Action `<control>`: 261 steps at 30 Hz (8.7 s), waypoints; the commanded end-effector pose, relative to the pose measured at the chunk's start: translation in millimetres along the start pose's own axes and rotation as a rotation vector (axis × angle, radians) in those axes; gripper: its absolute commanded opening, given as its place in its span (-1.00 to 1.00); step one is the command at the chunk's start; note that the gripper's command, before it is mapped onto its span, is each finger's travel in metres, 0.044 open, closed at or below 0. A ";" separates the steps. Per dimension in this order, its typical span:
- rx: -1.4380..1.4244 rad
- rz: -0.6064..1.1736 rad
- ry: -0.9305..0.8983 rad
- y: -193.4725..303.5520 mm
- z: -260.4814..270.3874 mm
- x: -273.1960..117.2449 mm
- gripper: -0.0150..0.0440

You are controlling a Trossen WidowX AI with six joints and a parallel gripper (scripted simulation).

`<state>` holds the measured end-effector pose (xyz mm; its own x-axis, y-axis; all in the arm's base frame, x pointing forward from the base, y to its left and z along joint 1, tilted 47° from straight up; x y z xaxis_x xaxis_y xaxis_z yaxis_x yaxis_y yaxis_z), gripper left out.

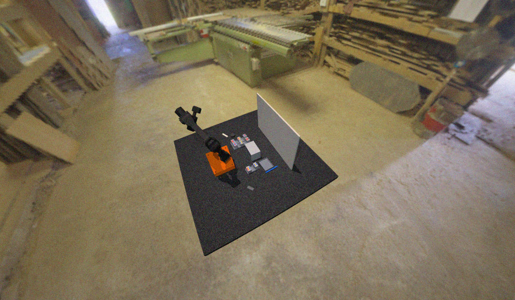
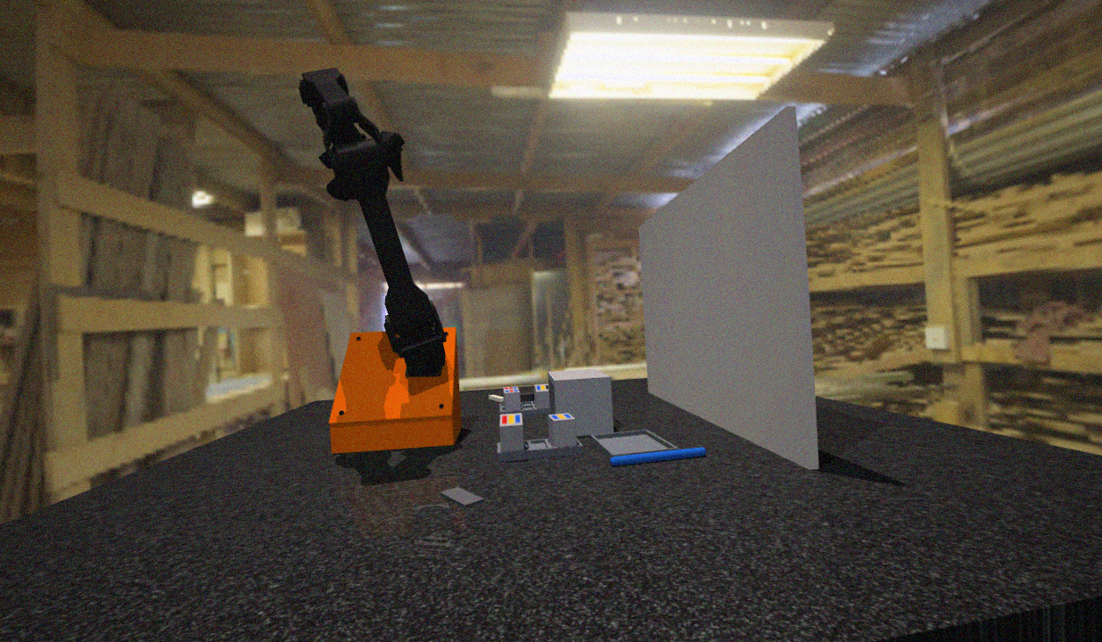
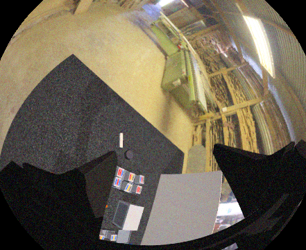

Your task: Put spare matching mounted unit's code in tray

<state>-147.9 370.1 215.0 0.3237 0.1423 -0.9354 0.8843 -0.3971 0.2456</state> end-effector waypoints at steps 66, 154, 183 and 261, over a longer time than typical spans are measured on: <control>2.691 1.408 0.210 500.2 163.5 112.7 1.00; 3.259 1.598 1.018 445.6 373.6 127.4 0.53; 3.258 1.603 1.028 446.1 373.5 126.5 -0.49; 3.293 1.557 1.022 489.2 207.0 53.3 -0.49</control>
<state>219.0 -4.9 230.6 0.0647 -0.7201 -0.6909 -0.2679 0.6544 -0.7071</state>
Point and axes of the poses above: the point midway between the two fingers, 35 mm back from their tips, its own x axis out along the fingers, its own z axis across the jaws, y = z × x, the point moved 6 cm from there along -x, back along the fingers, and after that the axes turned 15 degrees about -x, right-handed, at the moved point
